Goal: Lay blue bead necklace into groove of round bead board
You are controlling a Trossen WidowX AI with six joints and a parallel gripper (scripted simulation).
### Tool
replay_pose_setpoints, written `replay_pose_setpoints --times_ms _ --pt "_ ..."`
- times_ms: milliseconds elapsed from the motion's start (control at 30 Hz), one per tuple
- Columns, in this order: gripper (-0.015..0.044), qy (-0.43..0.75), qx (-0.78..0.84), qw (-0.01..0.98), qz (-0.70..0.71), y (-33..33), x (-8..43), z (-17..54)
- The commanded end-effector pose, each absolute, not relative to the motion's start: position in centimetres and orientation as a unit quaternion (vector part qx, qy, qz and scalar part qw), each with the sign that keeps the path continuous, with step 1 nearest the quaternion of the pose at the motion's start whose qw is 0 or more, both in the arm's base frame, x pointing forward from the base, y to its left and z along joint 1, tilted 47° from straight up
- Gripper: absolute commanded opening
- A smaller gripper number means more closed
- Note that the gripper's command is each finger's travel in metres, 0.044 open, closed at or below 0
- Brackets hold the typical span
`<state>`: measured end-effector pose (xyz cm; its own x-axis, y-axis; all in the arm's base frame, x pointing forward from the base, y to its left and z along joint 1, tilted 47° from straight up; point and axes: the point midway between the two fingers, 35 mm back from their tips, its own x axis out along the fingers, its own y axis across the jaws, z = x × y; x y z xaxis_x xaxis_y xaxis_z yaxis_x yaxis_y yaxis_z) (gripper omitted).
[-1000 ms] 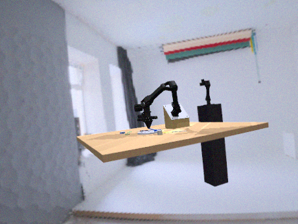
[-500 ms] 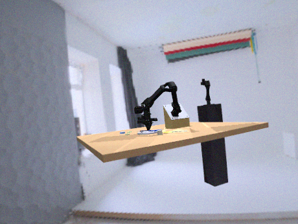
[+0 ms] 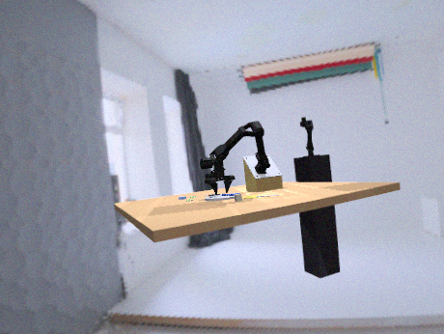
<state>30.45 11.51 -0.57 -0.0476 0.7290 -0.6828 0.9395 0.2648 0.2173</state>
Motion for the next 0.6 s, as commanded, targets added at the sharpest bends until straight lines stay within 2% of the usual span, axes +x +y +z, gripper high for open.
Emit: replay_pose_setpoints --times_ms 0,567 --pt "0.0440 0.707 0.590 0.362 -0.145 10.68 30.61 0.18" --pt "0.0440 0.707 0.590 0.361 -0.146 10.26 30.50 0.47"
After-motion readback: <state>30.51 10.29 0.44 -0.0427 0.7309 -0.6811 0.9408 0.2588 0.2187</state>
